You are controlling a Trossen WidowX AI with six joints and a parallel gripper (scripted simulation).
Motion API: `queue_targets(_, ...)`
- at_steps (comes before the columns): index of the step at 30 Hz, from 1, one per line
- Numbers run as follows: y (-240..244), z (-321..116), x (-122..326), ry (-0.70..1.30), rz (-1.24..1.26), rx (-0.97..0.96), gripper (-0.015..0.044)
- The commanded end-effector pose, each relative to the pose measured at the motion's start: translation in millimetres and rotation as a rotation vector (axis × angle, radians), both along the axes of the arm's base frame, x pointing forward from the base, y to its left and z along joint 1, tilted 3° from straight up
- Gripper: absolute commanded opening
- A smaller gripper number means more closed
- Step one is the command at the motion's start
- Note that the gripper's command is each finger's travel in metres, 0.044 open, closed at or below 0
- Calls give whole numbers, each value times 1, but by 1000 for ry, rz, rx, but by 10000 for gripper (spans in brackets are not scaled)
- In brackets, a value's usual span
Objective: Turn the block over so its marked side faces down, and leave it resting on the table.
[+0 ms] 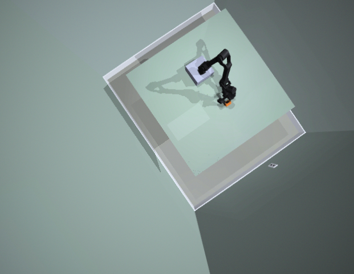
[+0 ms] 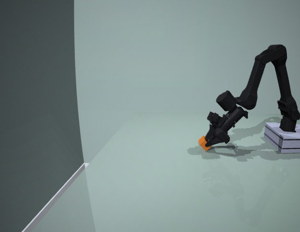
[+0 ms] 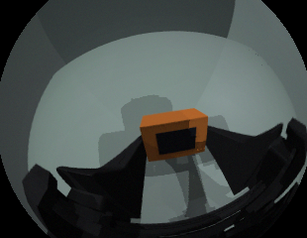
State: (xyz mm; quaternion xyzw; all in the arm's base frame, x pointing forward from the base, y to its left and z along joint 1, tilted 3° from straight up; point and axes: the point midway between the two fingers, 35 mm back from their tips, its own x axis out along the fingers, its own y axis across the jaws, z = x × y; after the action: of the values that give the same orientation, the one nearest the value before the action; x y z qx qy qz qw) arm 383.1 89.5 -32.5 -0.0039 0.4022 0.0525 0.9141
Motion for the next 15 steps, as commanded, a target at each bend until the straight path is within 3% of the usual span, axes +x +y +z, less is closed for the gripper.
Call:
queue_targets(1,-1,-9,-1,-50,-1,-4,0)
queue_targets(15,-2,-13,-10,-253,-11,19,0)
